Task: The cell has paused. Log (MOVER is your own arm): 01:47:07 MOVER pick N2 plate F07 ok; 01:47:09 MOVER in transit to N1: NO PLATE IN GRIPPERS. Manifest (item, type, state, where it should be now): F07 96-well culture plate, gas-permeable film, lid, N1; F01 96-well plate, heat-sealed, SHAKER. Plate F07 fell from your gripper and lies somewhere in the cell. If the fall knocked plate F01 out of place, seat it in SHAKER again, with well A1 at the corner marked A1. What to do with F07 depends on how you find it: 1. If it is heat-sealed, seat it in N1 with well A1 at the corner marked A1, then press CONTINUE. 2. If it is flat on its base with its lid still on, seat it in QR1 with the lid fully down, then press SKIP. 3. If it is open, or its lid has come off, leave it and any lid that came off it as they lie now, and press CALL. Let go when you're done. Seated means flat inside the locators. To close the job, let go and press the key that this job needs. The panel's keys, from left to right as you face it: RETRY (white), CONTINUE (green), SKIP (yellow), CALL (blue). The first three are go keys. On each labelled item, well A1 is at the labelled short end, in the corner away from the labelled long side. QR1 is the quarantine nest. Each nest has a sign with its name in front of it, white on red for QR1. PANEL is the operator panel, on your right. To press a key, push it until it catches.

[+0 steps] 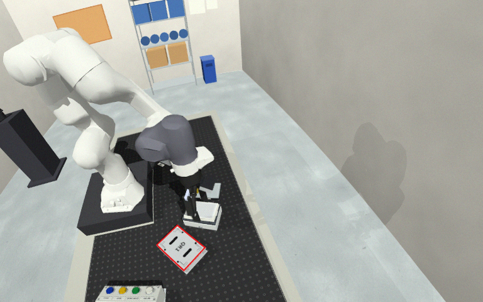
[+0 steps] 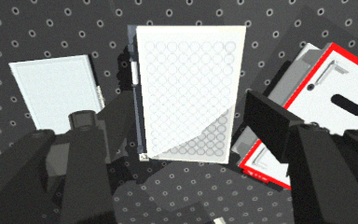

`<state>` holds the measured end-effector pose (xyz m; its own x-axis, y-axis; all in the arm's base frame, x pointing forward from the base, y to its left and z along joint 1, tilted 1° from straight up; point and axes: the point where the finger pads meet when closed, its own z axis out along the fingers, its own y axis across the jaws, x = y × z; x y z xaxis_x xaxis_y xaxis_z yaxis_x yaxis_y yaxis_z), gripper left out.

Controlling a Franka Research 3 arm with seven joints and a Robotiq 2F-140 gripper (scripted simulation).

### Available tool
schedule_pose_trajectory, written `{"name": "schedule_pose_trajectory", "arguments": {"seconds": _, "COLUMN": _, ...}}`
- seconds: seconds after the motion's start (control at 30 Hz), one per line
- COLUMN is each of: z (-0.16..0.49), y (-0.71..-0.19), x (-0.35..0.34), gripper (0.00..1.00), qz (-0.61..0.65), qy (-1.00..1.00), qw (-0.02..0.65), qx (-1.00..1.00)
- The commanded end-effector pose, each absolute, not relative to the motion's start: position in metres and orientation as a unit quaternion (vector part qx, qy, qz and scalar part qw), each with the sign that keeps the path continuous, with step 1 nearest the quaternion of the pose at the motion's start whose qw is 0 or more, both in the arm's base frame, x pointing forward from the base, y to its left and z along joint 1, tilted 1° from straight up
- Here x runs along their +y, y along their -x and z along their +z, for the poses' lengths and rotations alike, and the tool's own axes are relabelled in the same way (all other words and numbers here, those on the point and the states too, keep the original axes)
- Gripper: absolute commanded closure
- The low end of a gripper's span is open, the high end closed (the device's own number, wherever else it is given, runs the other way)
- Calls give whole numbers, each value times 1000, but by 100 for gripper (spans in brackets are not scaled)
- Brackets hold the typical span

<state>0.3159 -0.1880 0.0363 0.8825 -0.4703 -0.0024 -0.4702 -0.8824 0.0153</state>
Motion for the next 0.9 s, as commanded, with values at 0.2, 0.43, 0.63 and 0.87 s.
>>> {"name": "schedule_pose_trajectory", "arguments": {"seconds": 0.2, "z": 32, "y": -318, "x": -188, "gripper": 30, "qz": 1, "qy": -971, "qw": 7, "qx": -240}}
{"name": "schedule_pose_trajectory", "arguments": {"seconds": 0.43, "z": 29, "y": -318, "x": -188, "gripper": 30, "qz": 1, "qy": -971, "qw": 7, "qx": -240}}
{"name": "schedule_pose_trajectory", "arguments": {"seconds": 0.63, "z": 28, "y": -318, "x": -188, "gripper": 30, "qz": 1, "qy": -971, "qw": 7, "qx": -240}}
{"name": "schedule_pose_trajectory", "arguments": {"seconds": 0.87, "z": 26, "y": -318, "x": -189, "gripper": 30, "qz": 1, "qy": -971, "qw": 7, "qx": -240}}
